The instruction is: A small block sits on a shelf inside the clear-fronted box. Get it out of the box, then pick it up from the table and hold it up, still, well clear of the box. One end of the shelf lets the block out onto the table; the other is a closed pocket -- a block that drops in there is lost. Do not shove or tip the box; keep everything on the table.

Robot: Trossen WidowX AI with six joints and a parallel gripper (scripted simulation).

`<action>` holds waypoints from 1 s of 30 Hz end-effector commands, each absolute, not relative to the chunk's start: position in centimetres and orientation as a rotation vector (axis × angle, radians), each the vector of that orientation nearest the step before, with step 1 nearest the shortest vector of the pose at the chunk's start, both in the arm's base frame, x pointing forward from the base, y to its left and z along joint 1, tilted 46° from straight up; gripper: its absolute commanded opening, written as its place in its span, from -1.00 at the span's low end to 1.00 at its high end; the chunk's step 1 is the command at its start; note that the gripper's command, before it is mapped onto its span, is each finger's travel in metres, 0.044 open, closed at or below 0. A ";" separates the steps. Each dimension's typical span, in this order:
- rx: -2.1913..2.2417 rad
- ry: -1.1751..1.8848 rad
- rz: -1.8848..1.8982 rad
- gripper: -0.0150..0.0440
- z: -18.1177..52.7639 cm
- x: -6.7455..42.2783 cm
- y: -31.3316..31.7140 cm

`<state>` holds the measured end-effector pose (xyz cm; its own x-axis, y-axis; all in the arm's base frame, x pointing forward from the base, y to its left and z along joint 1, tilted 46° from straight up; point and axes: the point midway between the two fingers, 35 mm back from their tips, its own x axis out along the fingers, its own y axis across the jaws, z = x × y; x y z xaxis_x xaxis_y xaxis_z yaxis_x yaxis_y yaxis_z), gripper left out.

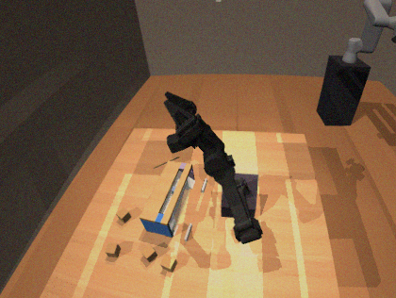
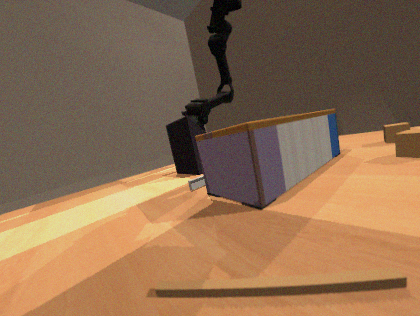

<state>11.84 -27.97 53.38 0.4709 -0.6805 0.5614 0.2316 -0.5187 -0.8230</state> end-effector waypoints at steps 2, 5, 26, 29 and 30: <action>-1.677 0.439 -1.005 0.86 48.8 15.8 -30.4; -1.608 0.470 -0.854 0.86 45.4 18.8 -31.2; -1.105 0.729 0.356 0.86 17.7 33.8 -19.3; -1.032 0.774 0.534 0.86 14.4 33.7 -15.9; -1.007 0.790 0.593 0.86 13.4 33.5 -14.7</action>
<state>33.83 -18.80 17.17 0.7052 -0.0705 -0.7055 -0.6169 0.4296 -0.6595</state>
